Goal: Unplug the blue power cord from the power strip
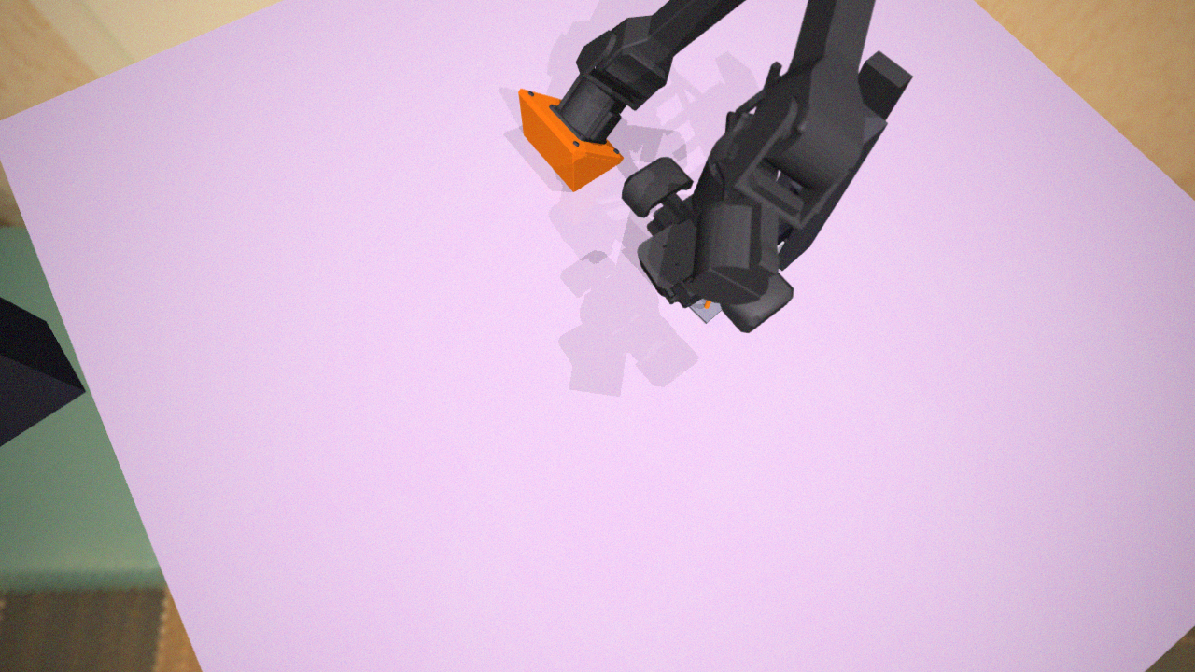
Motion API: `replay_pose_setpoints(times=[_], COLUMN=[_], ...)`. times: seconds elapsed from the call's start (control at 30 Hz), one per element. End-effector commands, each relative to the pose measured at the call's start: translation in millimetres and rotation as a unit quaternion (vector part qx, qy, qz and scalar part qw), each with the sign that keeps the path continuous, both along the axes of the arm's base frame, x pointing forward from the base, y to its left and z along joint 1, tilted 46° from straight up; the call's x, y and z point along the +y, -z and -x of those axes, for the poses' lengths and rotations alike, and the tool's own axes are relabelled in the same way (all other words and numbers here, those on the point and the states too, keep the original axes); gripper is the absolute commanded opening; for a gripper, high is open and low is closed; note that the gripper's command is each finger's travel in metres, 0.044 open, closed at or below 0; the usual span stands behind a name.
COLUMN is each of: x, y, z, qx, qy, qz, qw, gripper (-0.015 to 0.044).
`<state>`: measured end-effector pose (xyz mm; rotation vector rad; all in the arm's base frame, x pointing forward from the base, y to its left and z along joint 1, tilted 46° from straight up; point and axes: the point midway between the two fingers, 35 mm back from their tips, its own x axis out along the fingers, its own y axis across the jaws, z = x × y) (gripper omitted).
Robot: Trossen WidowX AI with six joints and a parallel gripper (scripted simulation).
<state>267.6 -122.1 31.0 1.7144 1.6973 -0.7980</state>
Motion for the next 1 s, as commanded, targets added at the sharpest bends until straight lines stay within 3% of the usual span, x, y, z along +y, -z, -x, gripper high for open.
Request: replay_pose_setpoints(times=[0.0,0.97], x=[36.5,59.8], y=[-22.6,-45.8], z=[-12.0,-10.6], qx=[-0.038,-0.038], qy=[-0.011,-0.011], qz=[-0.042,-0.043], qw=[0.998,0.998], gripper=[0.0160,0.0160])
